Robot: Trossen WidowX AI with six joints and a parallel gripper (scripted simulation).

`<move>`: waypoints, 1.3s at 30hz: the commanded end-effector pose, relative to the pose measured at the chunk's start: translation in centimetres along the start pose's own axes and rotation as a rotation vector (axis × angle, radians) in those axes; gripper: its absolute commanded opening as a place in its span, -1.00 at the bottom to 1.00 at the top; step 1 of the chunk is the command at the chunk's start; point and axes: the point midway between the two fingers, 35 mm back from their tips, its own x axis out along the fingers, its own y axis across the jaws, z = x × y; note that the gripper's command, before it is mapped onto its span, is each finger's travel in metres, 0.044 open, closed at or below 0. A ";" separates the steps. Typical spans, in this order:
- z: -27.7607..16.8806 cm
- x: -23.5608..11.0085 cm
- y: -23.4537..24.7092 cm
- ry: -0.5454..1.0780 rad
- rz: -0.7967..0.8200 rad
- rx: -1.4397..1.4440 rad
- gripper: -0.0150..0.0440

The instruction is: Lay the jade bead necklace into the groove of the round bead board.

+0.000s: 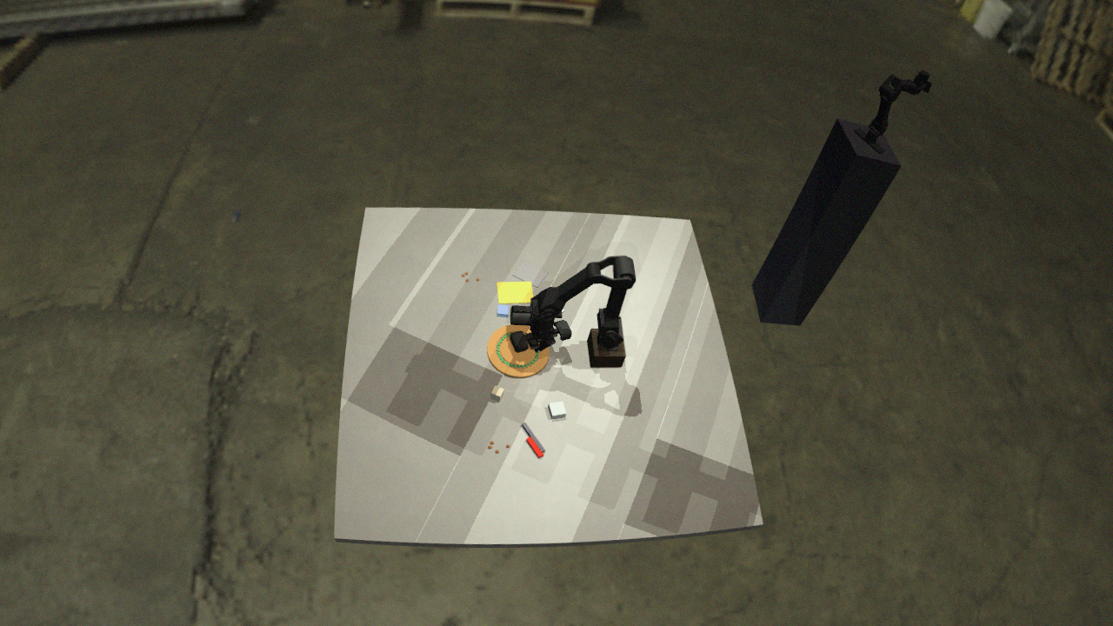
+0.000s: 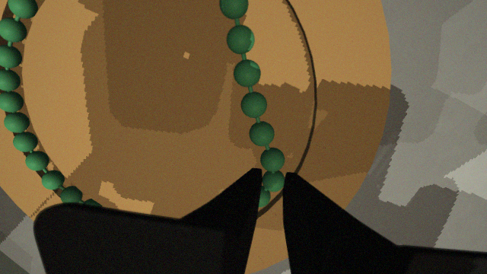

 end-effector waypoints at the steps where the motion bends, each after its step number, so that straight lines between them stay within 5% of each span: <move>1: 0.1 0.0 0.2 -0.002 0.007 0.000 -0.49; 35: -0.1 0.2 -0.3 0.000 0.002 0.003 -0.49; 39: 0.0 -0.1 0.0 -0.003 0.008 0.000 -0.14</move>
